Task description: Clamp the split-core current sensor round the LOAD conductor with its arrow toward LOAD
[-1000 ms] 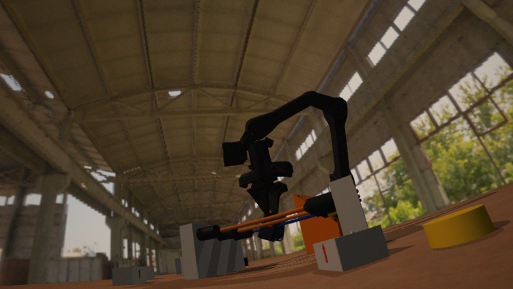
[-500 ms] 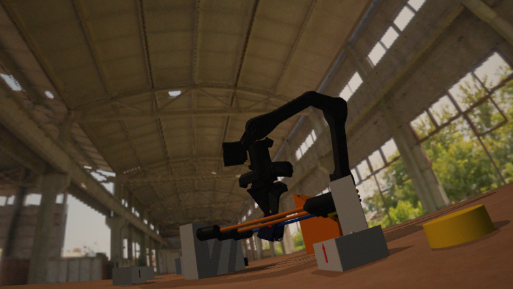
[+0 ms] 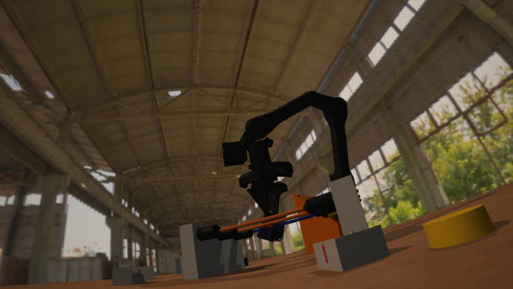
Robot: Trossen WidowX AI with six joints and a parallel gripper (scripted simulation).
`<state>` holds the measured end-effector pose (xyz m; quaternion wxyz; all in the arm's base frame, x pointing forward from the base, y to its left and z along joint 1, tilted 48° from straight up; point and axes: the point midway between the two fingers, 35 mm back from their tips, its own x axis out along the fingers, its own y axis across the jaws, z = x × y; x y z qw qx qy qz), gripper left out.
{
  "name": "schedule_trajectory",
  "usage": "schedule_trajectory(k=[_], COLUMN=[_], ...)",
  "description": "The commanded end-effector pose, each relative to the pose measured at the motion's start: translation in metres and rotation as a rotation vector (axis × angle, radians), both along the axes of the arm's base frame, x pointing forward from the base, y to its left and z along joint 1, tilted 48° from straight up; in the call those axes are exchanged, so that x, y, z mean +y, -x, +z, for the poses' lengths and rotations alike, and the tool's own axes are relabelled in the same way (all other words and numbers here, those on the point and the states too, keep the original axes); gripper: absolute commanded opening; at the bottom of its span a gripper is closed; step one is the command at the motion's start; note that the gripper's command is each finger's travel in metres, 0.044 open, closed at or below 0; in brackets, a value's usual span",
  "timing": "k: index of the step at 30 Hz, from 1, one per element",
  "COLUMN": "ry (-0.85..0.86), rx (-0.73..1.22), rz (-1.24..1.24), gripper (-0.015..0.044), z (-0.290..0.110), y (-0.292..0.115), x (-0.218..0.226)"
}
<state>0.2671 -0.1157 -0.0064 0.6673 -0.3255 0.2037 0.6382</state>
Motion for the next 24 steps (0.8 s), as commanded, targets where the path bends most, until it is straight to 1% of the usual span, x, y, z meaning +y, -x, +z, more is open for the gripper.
schedule_trajectory(k=[1, 15, 22, 24], ry=[0.000, 0.000, 0.000, 0.000], rx=[-0.001, -0.001, -0.001, -0.001], rz=[-0.001, -0.001, -0.001, -0.003], gripper=[0.0079, 0.0440, 0.0440, 0.0440], z=[0.0004, 0.0004, 0.0004, -0.0061], y=[0.0002, 0.0002, 0.0002, -0.0014], x=[-0.0008, -0.0008, -0.0008, 0.0059])
